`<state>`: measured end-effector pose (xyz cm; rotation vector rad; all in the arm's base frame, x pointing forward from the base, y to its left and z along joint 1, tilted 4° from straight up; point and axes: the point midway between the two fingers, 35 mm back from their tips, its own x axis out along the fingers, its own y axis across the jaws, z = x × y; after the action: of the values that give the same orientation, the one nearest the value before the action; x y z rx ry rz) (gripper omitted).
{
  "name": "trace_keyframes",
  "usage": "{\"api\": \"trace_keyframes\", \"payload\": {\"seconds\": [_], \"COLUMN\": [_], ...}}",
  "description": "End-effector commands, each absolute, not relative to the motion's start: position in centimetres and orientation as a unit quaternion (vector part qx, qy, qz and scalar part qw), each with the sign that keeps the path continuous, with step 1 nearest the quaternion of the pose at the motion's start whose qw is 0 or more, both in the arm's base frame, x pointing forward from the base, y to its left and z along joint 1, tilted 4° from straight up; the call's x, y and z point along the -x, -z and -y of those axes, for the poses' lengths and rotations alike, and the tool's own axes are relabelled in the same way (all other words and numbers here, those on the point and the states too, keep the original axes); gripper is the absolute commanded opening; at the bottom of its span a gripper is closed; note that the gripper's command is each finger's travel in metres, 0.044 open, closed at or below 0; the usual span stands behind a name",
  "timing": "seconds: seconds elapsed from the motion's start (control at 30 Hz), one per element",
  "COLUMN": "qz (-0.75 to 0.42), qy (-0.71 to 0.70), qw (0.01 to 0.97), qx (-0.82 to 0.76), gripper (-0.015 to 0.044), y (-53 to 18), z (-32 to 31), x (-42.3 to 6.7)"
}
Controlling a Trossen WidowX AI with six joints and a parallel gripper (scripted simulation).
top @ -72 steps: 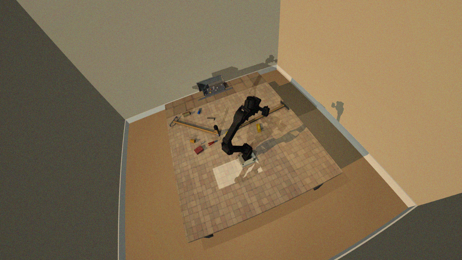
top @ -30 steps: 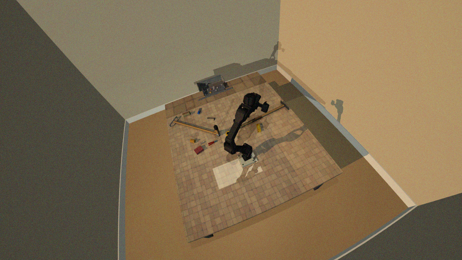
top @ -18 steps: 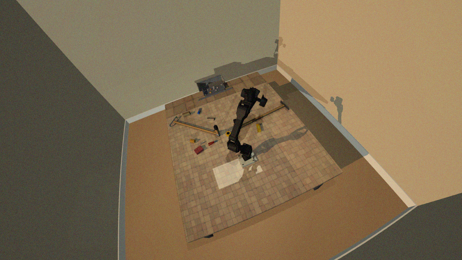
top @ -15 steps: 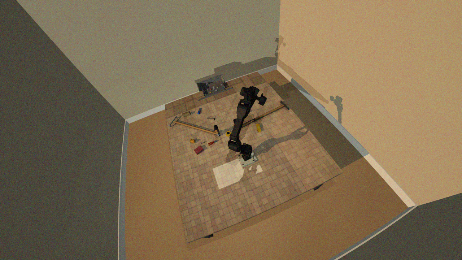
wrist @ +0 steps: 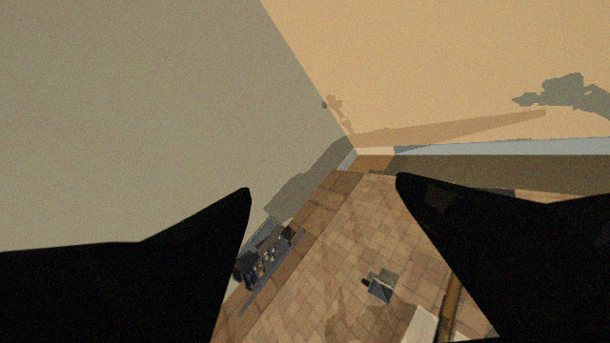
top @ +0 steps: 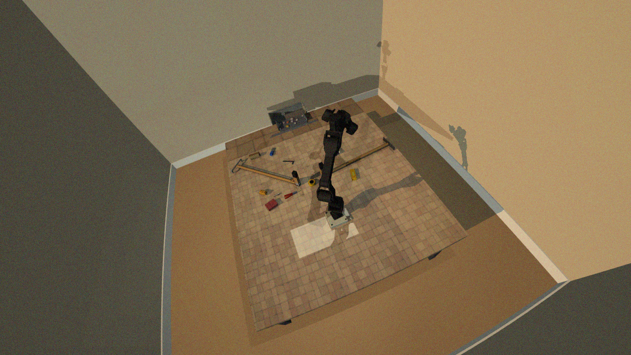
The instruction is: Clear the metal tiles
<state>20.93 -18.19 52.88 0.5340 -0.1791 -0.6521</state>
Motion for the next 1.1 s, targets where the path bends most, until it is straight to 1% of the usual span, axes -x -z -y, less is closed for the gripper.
{"api": "trace_keyframes", "payload": {"seconds": [0.0,0.57,1.07], "qz": [0.111,0.174,0.208], "qy": [0.288,0.160,0.038], "qw": [0.909,0.893,0.850], "qx": [-0.281,-0.383,-0.482], "gripper": [0.0440,0.0440,0.0440], "y": [-54.3,-58.5,-61.9], "z": [17.6,14.0,9.8], "x": [-22.1,-27.3,-30.9]}}
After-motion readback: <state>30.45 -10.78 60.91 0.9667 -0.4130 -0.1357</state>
